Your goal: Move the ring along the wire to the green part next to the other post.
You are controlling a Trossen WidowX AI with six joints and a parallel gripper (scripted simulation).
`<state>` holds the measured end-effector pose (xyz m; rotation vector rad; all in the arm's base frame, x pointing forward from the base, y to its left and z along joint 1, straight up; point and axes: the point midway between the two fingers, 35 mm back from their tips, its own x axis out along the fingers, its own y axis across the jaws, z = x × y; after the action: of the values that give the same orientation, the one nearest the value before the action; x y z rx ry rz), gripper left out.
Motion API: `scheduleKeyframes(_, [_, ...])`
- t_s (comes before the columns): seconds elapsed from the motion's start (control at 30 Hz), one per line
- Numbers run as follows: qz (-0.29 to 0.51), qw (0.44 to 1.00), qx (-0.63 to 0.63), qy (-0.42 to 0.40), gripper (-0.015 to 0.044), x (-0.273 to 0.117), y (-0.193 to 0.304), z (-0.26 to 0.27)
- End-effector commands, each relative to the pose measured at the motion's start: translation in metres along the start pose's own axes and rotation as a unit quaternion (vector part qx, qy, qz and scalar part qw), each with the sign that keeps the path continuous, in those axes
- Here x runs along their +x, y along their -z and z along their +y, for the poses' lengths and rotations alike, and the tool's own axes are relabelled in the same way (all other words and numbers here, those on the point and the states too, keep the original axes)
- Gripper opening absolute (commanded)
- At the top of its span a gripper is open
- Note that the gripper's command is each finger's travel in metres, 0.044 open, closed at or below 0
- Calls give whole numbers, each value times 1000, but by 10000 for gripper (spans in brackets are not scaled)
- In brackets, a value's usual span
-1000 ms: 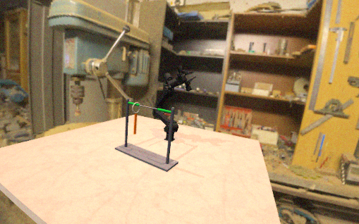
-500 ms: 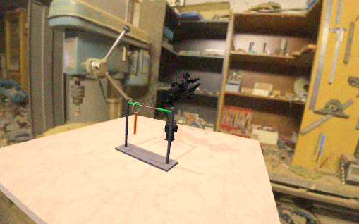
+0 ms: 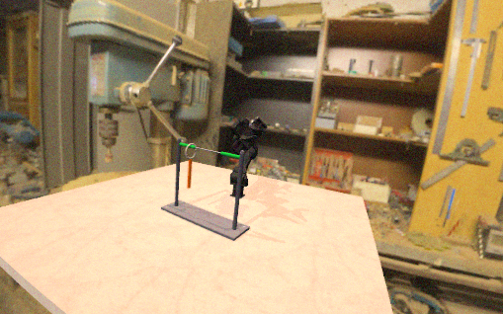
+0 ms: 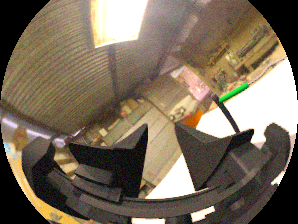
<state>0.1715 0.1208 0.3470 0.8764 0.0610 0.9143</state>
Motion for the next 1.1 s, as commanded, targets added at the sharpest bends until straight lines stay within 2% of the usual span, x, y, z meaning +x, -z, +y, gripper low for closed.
scheduleKeyframes(0.0, [-38,989,-92,106,160,-8,-8,-62])
scheduleKeyframes(0.3, [-56,924,-242,290,160,-50,-21,-154])
scheduleKeyframes(0.7, [0,794,-361,489,160,-138,-22,-235])
scheduleKeyframes(0.8, [10,778,-369,508,160,-149,-21,-242])
scheduleKeyframes(1.07, [10,778,-369,508,160,-148,-21,-242])
